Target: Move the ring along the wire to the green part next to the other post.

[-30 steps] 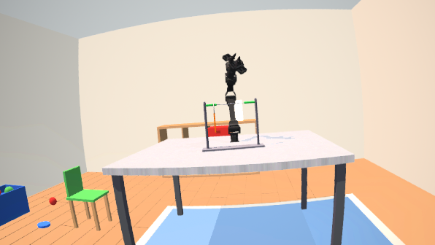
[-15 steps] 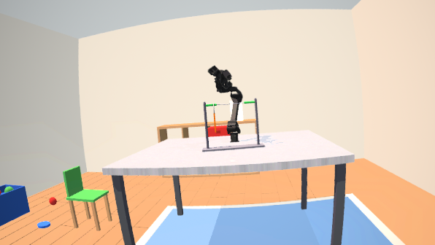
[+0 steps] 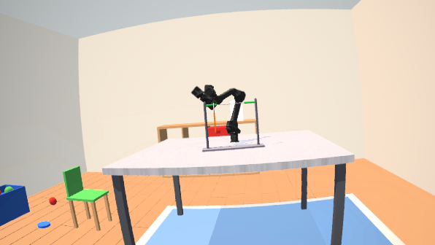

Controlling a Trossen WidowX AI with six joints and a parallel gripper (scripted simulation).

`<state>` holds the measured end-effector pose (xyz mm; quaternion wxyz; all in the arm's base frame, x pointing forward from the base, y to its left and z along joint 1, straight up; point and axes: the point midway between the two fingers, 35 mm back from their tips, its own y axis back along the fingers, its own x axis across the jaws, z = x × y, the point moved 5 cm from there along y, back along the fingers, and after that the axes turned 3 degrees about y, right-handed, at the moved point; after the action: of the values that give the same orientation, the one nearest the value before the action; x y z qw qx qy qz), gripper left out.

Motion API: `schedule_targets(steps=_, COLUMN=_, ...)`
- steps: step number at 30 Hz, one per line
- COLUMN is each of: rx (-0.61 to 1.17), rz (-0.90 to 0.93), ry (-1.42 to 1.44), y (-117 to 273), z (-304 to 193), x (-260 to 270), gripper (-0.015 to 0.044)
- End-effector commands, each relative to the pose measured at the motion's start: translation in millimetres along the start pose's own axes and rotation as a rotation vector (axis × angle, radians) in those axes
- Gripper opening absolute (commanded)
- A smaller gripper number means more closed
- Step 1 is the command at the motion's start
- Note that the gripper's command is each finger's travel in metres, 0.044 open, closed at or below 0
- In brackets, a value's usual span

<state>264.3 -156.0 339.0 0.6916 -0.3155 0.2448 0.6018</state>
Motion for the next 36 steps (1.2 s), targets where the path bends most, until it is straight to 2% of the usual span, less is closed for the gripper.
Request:
schedule_targets(steps=1, rx=0.054, rz=0.041, ry=-0.084, y=11.7, z=-37.2, x=16.3, gripper=0.016)
schedule_targets(steps=14, rx=0.133, rz=0.204, ry=-0.421, y=70.6, z=-115.6, x=106.7, gripper=0.016)
schedule_targets(steps=24, rx=0.171, rz=0.294, ry=-0.746, y=131.4, z=-129.9, x=183.3, gripper=0.016)
schedule_targets(steps=32, rx=0.172, rz=0.299, ry=-0.768, y=134.7, z=-128.9, x=188.0, gripper=0.016)
schedule_targets(steps=36, rx=0.152, rz=0.287, ry=-0.754, y=119.1, z=-124.0, x=183.0, gripper=0.016)
